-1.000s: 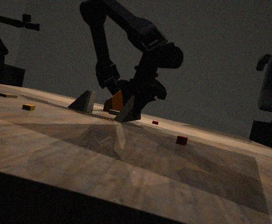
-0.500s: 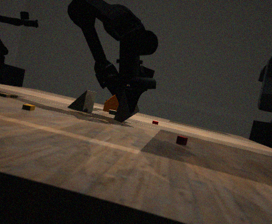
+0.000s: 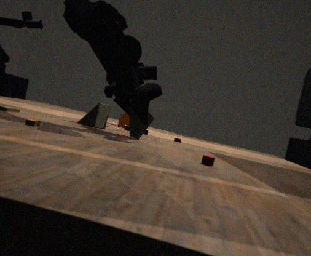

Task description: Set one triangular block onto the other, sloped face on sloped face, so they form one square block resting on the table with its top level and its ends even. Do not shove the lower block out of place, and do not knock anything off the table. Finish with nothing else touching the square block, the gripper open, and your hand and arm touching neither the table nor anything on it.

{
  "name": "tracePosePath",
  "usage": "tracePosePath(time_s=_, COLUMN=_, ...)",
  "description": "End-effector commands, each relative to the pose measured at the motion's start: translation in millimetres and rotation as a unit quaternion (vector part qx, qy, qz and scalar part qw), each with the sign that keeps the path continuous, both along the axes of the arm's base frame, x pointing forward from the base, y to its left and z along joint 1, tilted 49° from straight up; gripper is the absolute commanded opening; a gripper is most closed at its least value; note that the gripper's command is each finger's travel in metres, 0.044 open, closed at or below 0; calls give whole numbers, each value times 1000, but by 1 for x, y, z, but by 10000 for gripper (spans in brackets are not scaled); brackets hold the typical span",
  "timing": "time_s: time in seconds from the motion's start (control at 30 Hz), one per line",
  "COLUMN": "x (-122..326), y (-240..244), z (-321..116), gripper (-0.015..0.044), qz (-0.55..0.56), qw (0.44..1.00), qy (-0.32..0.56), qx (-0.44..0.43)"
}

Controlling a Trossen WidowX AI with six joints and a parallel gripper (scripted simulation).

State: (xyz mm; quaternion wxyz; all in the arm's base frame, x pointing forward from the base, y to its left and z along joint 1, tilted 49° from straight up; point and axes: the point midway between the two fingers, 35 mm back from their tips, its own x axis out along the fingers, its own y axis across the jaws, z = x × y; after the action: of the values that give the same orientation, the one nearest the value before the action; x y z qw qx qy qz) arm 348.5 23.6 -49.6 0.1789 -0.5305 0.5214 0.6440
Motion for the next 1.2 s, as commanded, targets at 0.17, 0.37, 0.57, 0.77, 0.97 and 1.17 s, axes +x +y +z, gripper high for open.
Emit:
tracePosePath(time_s=0.17, x=11, y=-10, z=8, gripper=0, qz=-54, qw=993, qy=43, qx=91)
tracePosePath(time_s=0.37, x=8, y=-9, z=6, gripper=105, qz=-46, qw=995, qy=40, qx=74)
tracePosePath(time_s=0.57, x=8, y=-9, z=6, gripper=263, qz=-46, qw=995, qy=40, qx=74)
tracePosePath(time_s=0.77, x=8, y=-9, z=6, gripper=420, qz=-46, qw=995, qy=40, qx=74)
tracePosePath(time_s=0.97, x=8, y=-9, z=6, gripper=440, qz=-46, qw=995, qy=40, qx=74)
tracePosePath(time_s=1.17, x=12, y=20, z=30, gripper=440, qz=-44, qw=996, qy=32, qx=77)
